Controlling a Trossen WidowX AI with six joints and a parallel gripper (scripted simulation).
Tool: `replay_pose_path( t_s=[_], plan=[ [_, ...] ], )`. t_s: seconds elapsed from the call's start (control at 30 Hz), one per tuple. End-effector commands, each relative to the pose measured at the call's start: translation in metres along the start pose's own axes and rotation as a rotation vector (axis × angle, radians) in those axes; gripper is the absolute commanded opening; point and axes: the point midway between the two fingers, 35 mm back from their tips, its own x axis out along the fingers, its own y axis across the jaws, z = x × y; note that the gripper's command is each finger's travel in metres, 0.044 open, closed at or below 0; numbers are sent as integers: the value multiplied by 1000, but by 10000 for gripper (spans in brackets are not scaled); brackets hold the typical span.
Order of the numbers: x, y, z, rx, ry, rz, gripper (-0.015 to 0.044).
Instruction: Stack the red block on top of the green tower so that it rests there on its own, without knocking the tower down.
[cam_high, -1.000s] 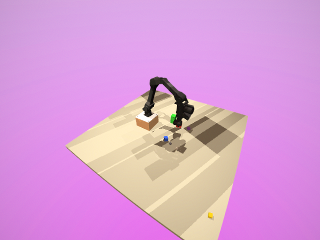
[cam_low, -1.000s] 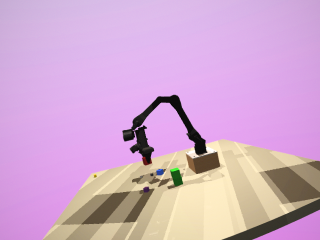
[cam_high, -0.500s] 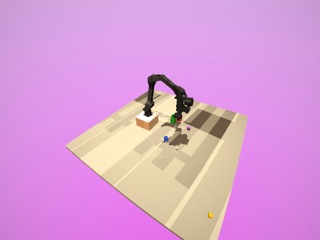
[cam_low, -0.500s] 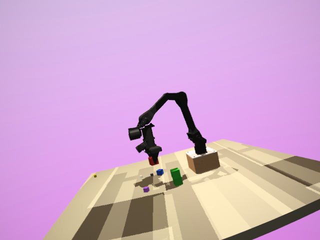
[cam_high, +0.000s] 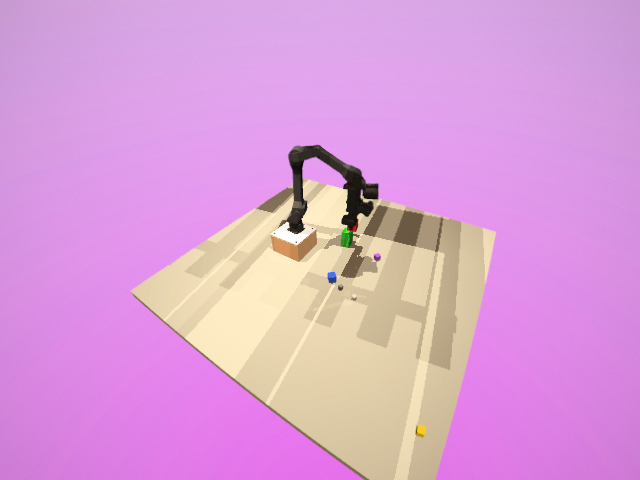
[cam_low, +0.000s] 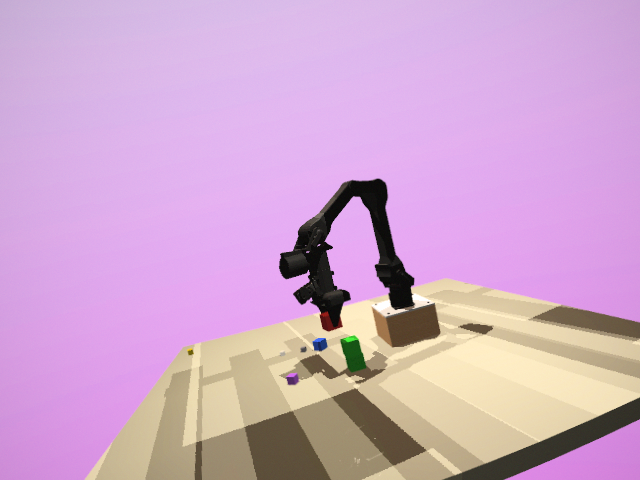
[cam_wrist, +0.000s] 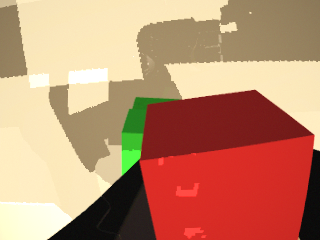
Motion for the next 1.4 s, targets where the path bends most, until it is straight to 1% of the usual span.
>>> replay_pose_path(
  t_s=[0.0,0.13,0.37,0.63,1.37],
  plan=[
    [2,14,-14,3,6,7,0],
    [3,26,-27,2,10,10,0],
    [9,26,-28,2,10,10,0],
    [36,27,-29,2,10,10,0],
    [37,27,-29,2,10,10,0]
  ],
)
